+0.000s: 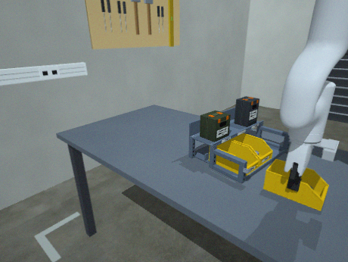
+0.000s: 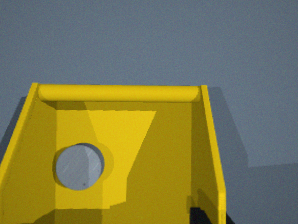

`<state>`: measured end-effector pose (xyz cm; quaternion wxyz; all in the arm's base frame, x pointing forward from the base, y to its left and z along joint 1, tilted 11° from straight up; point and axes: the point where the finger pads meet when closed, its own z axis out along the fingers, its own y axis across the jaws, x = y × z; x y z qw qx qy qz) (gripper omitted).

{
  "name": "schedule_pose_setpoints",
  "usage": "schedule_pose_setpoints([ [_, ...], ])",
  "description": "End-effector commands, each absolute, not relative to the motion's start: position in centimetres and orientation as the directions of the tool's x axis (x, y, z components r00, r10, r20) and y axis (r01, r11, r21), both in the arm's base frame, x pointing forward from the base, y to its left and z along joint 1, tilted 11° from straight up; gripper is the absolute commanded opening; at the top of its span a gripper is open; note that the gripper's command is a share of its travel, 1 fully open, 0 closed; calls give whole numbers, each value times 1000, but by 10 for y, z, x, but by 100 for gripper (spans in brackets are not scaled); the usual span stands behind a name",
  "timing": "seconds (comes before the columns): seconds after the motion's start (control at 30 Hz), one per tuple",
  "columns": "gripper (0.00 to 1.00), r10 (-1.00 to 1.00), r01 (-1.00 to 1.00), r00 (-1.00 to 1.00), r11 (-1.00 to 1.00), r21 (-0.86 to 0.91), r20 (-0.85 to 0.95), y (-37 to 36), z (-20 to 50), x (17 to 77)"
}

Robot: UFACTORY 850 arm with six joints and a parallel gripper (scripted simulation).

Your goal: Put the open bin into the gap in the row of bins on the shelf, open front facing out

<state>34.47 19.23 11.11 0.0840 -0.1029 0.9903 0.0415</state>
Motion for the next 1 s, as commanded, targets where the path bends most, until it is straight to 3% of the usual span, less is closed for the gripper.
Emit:
schedule_pose_setpoints([
  [0.0, 0, -197, -211, -965, 975, 65, -176, 193, 112, 345],
  [0.97, 0, -197, -212, -964, 975, 71, -178, 191, 121, 344],
])
